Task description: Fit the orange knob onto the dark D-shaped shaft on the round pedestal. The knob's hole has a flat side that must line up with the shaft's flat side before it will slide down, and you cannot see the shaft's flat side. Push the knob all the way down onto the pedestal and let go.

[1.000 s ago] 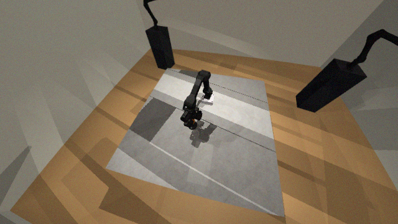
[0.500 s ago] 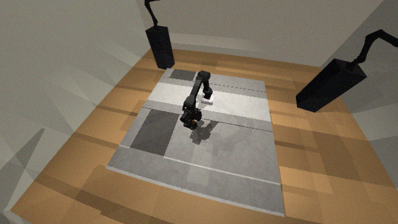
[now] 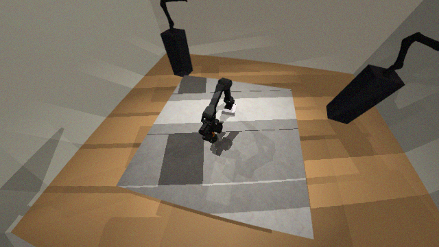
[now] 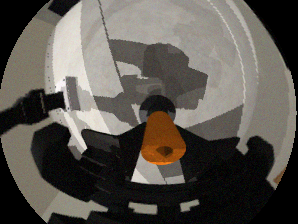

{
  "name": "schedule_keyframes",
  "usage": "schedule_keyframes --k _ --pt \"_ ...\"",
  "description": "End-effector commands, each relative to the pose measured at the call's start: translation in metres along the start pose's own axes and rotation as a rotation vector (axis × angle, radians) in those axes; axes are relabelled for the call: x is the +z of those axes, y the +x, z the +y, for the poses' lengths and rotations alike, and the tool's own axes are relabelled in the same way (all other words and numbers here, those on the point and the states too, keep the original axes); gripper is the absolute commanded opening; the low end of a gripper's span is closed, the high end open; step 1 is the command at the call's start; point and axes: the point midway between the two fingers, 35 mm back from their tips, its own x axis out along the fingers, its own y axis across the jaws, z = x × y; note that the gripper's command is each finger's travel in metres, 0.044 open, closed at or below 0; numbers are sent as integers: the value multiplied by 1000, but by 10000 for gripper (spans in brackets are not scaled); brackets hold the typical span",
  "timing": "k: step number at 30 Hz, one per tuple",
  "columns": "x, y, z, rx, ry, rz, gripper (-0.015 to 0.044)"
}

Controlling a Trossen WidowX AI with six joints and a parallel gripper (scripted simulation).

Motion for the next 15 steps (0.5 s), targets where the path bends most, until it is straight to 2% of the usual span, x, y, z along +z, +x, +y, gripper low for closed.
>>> schedule_keyframes --k 1,5,15 --pt "0 -4 0 -7 -54 4 0" --pt "0 -5 3 -6 -199 4 0" --pt "0 -4 5 -6 -209 4 0"
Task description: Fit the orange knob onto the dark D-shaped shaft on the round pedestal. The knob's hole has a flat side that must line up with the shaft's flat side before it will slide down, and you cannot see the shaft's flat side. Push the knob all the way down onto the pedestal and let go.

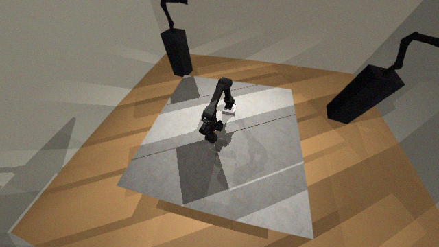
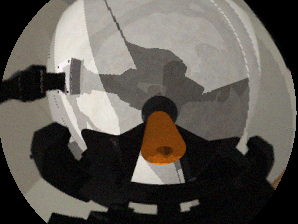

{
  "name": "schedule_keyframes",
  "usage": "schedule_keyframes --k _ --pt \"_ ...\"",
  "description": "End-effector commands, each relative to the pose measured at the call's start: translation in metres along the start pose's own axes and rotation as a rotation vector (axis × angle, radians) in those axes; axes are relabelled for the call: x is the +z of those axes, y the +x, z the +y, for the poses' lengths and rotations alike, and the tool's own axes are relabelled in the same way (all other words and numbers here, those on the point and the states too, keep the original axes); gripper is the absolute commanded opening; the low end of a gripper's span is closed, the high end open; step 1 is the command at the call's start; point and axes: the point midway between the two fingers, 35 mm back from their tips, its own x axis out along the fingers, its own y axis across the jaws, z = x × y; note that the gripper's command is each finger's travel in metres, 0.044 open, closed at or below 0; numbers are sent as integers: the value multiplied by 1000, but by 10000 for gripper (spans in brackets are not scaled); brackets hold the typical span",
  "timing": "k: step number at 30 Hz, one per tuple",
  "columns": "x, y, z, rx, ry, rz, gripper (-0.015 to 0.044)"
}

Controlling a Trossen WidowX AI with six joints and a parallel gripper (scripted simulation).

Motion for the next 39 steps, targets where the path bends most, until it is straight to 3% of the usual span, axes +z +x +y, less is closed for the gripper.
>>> schedule_keyframes --k 1,39 --pt "-1 -2 0 -8 -14 6 0" --pt "-1 -2 -1 -8 -14 6 0"
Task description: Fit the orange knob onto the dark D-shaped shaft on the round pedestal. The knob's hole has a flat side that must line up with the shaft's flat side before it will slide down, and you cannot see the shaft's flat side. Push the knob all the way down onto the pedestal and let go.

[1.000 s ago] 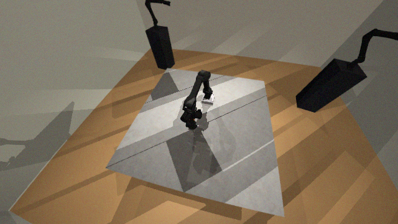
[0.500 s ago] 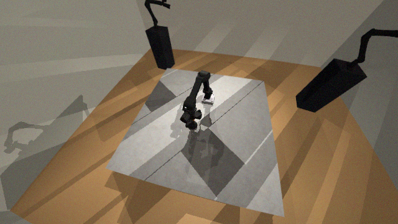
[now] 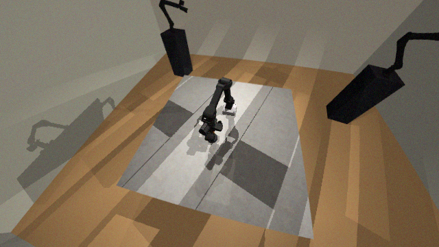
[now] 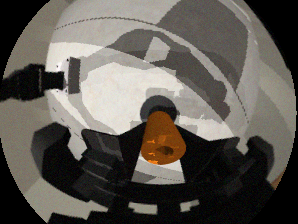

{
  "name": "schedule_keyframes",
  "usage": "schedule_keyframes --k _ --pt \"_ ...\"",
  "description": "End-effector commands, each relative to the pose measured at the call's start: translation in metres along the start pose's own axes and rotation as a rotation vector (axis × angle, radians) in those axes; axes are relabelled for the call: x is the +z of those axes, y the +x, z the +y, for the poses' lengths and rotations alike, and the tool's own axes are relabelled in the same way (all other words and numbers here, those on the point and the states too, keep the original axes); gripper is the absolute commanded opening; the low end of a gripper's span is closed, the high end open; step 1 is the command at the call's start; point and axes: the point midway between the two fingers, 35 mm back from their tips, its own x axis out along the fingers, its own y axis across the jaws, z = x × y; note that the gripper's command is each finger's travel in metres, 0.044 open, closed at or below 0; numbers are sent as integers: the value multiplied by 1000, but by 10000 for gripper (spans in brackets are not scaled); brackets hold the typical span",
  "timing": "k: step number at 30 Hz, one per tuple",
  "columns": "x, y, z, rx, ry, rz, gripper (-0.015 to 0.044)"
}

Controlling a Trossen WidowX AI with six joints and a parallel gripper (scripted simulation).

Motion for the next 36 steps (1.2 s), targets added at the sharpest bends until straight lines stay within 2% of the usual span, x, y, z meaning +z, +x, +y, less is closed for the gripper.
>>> schedule_keyframes --k 1,8,36 --pt "0 -4 2 -3 -14 4 0" --pt "0 -5 1 -2 -215 4 0" --pt "-1 1 -3 -3 -215 5 0"
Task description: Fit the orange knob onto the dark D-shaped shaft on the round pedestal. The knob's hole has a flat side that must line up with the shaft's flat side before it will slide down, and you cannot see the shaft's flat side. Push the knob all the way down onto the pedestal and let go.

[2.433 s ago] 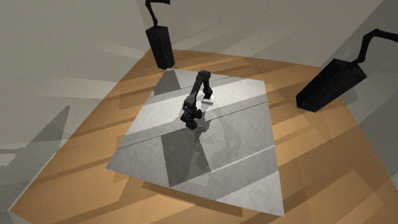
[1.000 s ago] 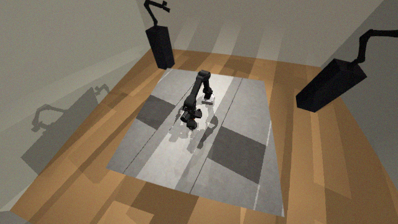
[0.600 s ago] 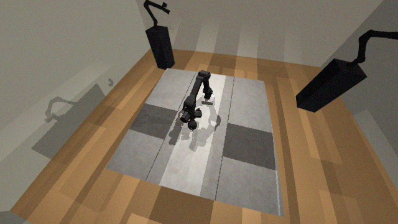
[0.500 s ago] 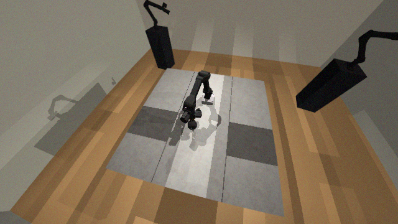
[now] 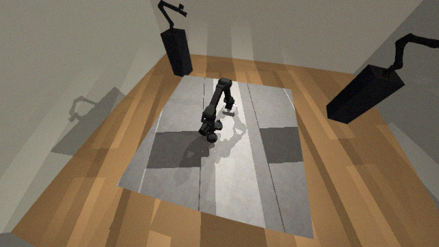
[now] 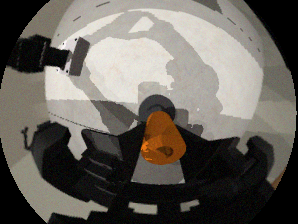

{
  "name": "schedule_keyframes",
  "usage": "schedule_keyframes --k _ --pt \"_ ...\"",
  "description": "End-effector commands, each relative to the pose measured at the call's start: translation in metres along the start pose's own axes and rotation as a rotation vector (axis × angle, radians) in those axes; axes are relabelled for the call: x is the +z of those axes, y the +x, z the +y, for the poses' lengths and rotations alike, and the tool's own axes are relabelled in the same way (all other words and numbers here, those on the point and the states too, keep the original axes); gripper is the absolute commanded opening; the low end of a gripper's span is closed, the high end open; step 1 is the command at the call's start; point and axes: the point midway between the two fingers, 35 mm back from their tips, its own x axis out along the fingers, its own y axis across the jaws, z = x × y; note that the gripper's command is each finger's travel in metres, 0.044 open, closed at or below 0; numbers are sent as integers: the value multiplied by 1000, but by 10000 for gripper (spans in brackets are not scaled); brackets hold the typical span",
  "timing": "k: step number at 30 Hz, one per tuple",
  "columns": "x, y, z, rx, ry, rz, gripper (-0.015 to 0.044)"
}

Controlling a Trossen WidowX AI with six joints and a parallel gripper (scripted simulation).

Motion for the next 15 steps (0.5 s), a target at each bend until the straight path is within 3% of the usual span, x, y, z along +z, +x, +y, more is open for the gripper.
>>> schedule_keyframes --k 1,10,15 --pt "0 0 0 0 -6 4 0" --pt "1 -5 3 0 -15 4 0" --pt "2 -6 4 0 -175 4 0"
